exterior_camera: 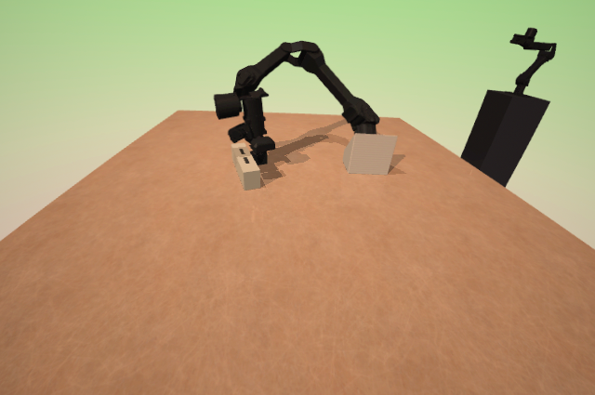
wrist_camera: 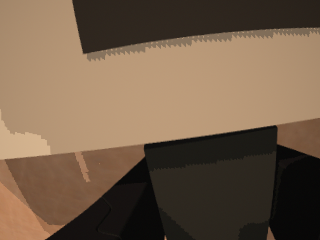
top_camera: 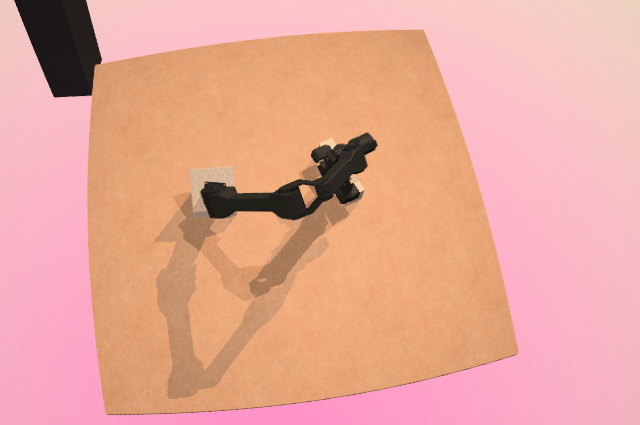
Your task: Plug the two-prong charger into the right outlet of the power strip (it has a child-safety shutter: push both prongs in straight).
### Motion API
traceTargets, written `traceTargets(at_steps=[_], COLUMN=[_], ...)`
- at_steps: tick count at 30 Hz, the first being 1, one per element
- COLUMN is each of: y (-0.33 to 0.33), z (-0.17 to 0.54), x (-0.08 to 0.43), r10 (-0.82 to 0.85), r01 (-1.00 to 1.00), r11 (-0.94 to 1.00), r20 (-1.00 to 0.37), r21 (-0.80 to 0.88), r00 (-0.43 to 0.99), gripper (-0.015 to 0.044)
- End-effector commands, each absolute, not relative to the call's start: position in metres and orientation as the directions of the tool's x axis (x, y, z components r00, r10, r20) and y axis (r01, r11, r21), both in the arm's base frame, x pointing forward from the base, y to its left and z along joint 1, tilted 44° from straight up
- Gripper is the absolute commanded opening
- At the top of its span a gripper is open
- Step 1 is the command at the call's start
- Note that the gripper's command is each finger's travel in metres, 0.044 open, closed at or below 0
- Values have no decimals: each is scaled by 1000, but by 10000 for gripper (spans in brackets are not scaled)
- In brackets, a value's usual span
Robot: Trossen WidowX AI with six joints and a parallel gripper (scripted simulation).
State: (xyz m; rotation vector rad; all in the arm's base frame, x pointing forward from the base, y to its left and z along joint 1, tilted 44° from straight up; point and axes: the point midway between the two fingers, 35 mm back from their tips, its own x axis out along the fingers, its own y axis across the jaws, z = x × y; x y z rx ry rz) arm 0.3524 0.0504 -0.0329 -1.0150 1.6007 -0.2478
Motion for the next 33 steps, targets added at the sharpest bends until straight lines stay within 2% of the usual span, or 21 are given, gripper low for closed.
traceTargets(at_steps=[1, 33], y=[54, 55], z=[-33, -35], x=[362, 366], r10=[-710, -710], r01=[-452, -452], r11=[607, 607], r20=[-702, -702], r21=[-653, -653], r00=[61, 62], gripper=[0, 0])
